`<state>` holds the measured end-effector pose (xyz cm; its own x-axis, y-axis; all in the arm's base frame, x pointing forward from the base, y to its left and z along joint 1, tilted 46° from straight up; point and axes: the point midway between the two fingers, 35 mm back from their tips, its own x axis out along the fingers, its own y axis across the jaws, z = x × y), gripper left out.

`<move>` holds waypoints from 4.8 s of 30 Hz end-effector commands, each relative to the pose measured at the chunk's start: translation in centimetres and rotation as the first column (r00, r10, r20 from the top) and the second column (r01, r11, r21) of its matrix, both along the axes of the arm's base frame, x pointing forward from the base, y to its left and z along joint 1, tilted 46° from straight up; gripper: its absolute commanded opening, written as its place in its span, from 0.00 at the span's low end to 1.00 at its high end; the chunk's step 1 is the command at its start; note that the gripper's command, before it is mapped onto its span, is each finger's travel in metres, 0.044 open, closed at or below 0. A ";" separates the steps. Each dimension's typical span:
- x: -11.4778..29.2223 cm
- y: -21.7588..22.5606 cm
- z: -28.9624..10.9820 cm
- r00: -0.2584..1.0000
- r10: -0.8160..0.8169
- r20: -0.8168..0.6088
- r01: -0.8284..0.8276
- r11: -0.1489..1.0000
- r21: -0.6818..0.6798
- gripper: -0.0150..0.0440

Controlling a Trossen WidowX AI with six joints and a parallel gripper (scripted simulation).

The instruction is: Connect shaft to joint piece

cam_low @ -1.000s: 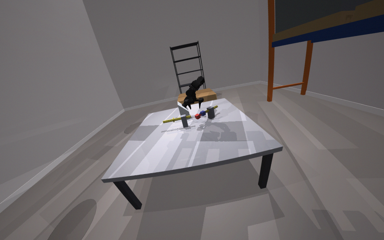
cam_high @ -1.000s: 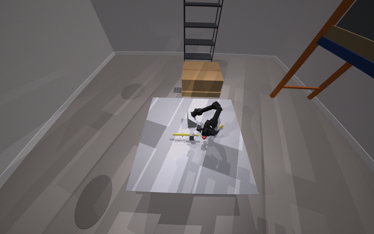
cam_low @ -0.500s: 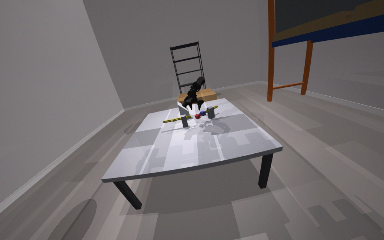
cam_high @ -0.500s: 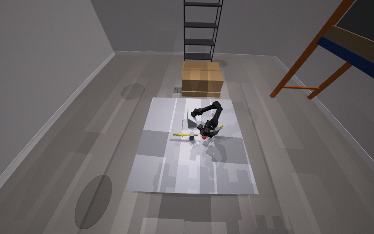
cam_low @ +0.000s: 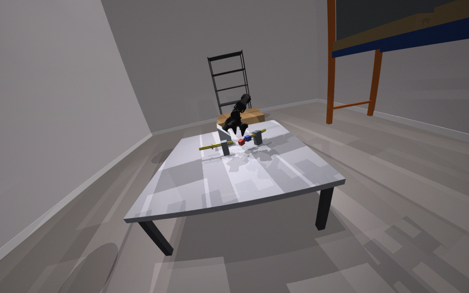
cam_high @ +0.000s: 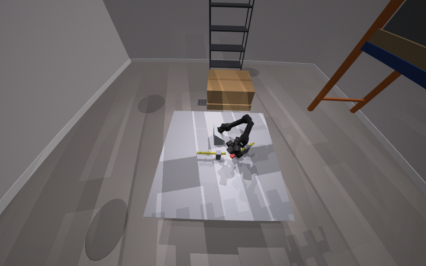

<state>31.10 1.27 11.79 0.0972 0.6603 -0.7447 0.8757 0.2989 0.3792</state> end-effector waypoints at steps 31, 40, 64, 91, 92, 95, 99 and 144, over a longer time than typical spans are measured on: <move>0.6 6.7 -6.6 1.000 -0.015 -0.012 0.015 1.000 0.000 1.00; 0.7 7.6 -7.7 1.000 -0.015 -0.012 0.015 1.000 0.001 1.00; 0.7 7.7 -7.7 1.000 -0.015 -0.012 0.015 1.000 0.001 0.56; 0.7 7.7 -7.7 1.000 -0.015 -0.012 0.015 1.000 0.001 0.56; 0.7 7.7 -7.7 1.000 -0.015 -0.012 0.015 1.000 0.001 0.56; 0.7 7.7 -7.7 1.000 -0.015 -0.012 0.015 1.000 0.001 0.56; 0.7 7.7 -7.7 1.000 -0.015 -0.012 0.015 1.000 0.001 0.56; 0.7 7.7 -7.7 1.000 -0.015 -0.012 0.015 1.000 0.001 0.56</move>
